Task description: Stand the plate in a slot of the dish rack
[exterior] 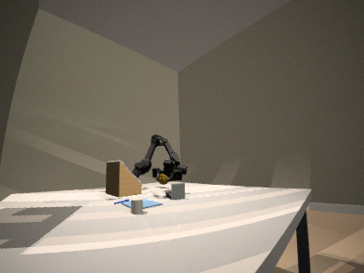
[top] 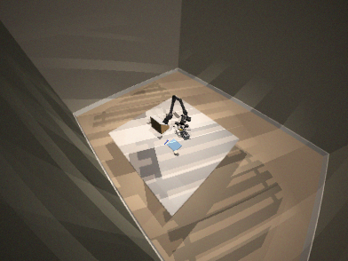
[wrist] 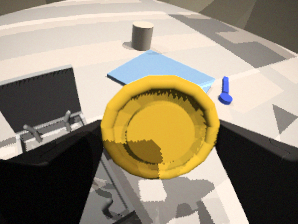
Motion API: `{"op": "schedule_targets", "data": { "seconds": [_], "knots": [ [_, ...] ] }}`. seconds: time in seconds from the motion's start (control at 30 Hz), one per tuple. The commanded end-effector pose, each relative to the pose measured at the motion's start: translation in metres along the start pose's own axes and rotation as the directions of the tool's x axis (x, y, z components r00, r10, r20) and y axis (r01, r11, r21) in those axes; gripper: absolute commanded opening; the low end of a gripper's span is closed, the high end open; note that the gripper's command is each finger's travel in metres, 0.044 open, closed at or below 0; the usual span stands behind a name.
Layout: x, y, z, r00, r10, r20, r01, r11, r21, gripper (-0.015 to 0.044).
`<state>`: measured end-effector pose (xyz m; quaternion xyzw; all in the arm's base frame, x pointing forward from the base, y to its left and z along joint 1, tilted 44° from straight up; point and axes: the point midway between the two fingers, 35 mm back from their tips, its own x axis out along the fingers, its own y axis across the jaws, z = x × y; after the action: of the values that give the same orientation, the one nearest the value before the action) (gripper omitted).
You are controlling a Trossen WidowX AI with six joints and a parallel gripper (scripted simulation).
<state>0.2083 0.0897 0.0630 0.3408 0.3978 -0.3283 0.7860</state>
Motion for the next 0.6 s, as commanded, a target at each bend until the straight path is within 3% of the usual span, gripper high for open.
{"op": "schedule_targets", "data": {
  "seconds": [0.0,0.57],
  "knots": [
    [-0.003,0.003,-0.001,0.996,0.071,0.056,-0.070,0.997,-0.017,0.0000],
    [-0.023,0.015,-0.014,0.903,0.364,0.229,-0.352,0.931,-0.093,0.0000]
  ]
}}
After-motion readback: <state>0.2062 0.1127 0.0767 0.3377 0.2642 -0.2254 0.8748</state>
